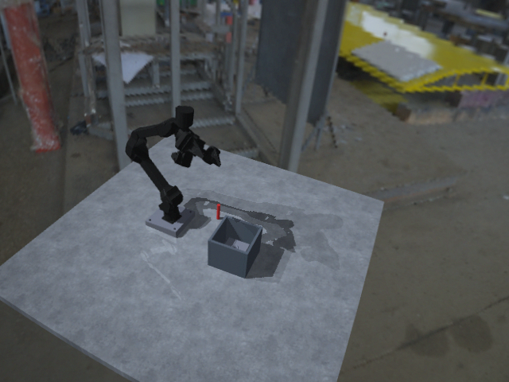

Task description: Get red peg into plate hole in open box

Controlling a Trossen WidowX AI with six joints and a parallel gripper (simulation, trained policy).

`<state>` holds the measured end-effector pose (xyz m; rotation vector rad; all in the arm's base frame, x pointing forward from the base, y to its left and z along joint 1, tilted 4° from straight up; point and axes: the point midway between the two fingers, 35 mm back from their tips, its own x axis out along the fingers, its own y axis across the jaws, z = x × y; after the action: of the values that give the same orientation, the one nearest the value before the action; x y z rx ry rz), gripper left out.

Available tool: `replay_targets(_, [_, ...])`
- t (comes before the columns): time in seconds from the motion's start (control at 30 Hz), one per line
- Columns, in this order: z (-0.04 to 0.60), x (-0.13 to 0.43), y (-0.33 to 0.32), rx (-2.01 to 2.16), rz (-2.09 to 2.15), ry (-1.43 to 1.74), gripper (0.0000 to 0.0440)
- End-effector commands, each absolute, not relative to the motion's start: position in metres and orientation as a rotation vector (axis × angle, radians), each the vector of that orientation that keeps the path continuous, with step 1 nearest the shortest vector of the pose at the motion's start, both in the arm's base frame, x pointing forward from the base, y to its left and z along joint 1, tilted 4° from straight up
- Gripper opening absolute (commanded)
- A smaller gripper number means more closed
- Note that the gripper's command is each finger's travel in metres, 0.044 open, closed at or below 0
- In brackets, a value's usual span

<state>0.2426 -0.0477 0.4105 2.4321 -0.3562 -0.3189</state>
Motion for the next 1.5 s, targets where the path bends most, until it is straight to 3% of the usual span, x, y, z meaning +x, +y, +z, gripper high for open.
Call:
replay_targets(0.0, [0.401,0.250,-0.032,2.466,-0.348,-0.243,0.0437])
replay_targets(0.63, [0.340,0.263,0.055,2.390,-0.517,0.347,0.0428])
replay_targets(1.47, [0.234,0.222,0.134,1.856,-0.771,1.023,0.0432])
